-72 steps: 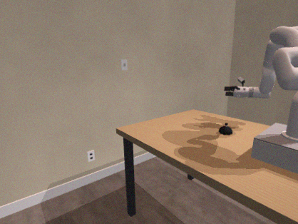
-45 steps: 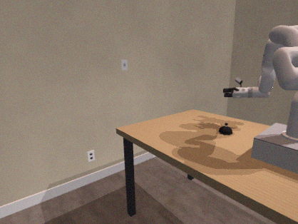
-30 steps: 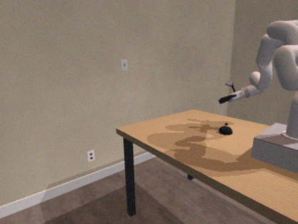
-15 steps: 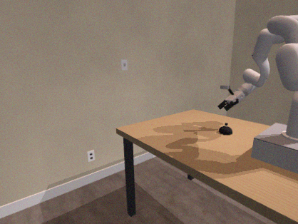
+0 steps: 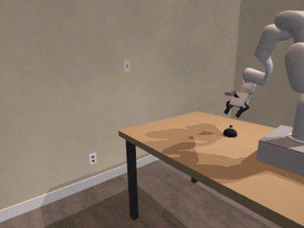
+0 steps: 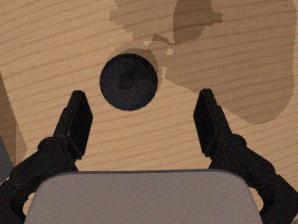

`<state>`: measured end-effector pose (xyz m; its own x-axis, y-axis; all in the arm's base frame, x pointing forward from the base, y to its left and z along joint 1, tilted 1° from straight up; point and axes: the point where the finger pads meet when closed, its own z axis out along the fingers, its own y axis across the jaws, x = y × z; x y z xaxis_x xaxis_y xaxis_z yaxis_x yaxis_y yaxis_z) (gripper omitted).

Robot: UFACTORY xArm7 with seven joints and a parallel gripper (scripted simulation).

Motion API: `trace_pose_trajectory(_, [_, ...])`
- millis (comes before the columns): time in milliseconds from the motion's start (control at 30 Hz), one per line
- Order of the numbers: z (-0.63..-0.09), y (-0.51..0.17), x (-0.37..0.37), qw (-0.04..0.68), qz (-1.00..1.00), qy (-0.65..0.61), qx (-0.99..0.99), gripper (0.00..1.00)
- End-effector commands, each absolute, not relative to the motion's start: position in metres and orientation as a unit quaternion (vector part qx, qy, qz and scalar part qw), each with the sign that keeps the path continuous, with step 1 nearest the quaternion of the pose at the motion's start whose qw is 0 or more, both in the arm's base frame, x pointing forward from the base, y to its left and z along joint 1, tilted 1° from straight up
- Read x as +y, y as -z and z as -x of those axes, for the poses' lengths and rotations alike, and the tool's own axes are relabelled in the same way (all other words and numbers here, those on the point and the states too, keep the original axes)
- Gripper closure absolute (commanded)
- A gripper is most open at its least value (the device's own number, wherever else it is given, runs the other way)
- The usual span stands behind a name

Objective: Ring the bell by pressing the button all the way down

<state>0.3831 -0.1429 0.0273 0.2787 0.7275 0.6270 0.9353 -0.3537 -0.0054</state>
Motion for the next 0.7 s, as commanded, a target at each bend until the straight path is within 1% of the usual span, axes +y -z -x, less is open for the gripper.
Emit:
trace_pose_trajectory(0, [-0.374,-0.026,-0.137,0.170,0.745,0.235,-0.601,0.00])
trace_pose_trajectory(333, [-0.359,-0.025,-0.133,0.129,0.651,0.163,-0.730,0.00])
trace_pose_trajectory(400, [-0.359,-0.025,-0.133,0.129,0.651,0.163,-0.730,0.00])
trace_pose_trajectory(433, [-0.357,-0.026,-0.132,0.117,0.618,0.144,-0.764,0.00])
trace_pose_trajectory(667, [-0.356,-0.029,-0.131,0.089,0.544,0.105,-0.828,0.00])
